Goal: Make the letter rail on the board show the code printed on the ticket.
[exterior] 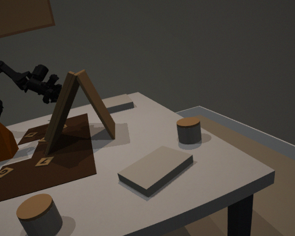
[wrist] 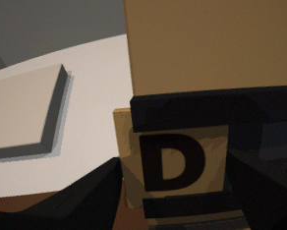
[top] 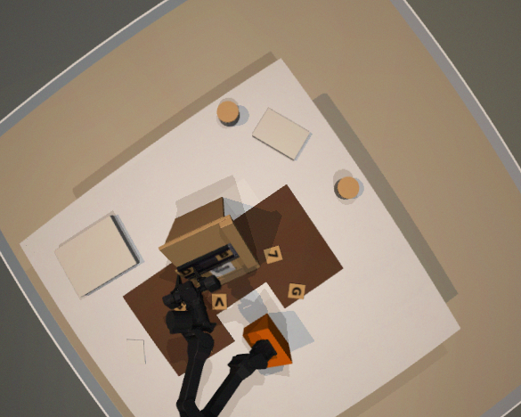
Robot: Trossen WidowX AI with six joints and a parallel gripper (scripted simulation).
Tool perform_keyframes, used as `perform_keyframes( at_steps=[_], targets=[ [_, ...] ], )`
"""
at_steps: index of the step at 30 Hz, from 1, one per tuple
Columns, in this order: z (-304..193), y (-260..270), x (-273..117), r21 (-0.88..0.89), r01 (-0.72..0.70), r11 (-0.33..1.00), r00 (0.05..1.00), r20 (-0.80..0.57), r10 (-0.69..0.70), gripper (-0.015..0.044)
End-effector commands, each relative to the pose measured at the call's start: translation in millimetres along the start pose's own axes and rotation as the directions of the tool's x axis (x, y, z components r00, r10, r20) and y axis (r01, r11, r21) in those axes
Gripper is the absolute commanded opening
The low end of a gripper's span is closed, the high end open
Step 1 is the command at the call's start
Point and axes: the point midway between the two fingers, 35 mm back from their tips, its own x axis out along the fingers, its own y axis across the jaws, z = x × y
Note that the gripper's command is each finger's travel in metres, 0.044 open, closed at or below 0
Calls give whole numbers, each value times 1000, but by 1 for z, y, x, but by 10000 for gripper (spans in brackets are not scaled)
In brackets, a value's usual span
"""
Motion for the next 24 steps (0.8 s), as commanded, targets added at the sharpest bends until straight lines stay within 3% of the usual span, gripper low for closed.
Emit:
perform_keyframes(
  at_steps=[1, 24],
  targets=[
    [0, -1, 0, -5, -2, 1000, 1000, 0, 2, 0],
    [0, -20, 1, -6, -2, 1000, 1000, 0, 2, 0]
  ],
)
